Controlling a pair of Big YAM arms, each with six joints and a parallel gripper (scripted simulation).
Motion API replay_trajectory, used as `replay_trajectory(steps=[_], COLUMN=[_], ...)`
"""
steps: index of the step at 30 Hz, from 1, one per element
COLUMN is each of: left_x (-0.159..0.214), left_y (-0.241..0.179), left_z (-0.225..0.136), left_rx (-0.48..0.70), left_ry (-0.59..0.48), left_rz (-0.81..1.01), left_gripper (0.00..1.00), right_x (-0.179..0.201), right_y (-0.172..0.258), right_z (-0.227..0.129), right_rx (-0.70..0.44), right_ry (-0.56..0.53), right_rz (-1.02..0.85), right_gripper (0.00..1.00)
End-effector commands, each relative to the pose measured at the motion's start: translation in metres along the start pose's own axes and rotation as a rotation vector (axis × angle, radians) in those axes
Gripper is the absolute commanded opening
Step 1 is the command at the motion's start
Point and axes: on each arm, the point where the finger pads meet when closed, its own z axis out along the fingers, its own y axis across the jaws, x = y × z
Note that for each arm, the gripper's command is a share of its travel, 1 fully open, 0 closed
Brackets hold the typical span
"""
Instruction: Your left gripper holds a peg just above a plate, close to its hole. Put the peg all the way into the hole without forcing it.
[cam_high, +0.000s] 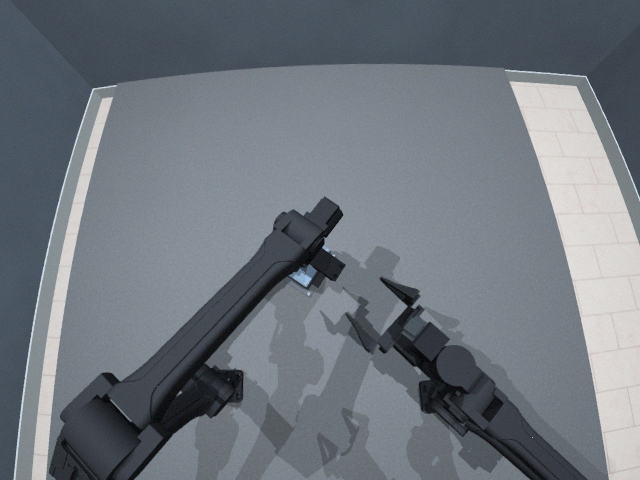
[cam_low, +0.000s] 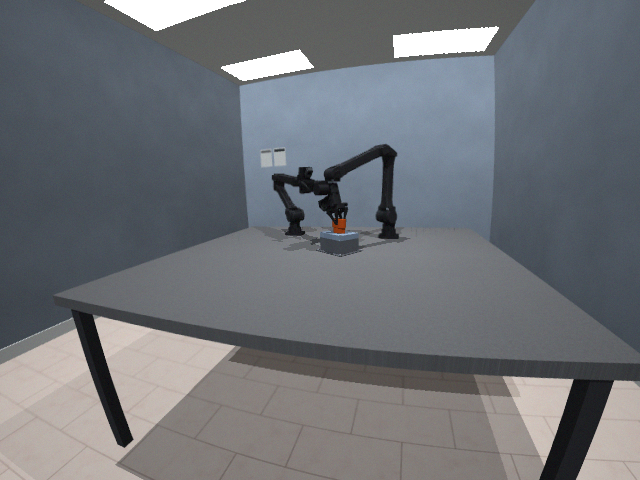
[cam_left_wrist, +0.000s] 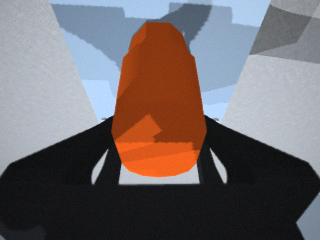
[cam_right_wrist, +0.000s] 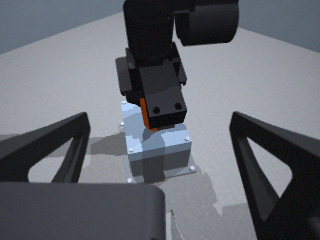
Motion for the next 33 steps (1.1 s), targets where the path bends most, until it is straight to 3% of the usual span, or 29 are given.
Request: replay_trajectory(steps=[1,20,33], left_x=[0.006,0.002,-0.008], left_y=[0.013,0.005,0.002], left_z=[-0.016,-0.010,0.024], left_rx=[-0.025,-0.008,0.013], left_ry=[-0.011,-0.008,-0.005], left_rz=[-0.013,-0.008,0.011], left_gripper=[0.40,0.40,0.40], right_x=[-0.023,-0.023,-0.023], right_y=[-0.003,-0.003,-0.003], right_z=[-0.001,-0.001,-0.001], right_rx=[0.009,0.009,0.009], right_ry=[-0.039,-0.039,-0.039], right_rz=[0.003,0.003,0.003], right_gripper=[1.00,1.00,1.00])
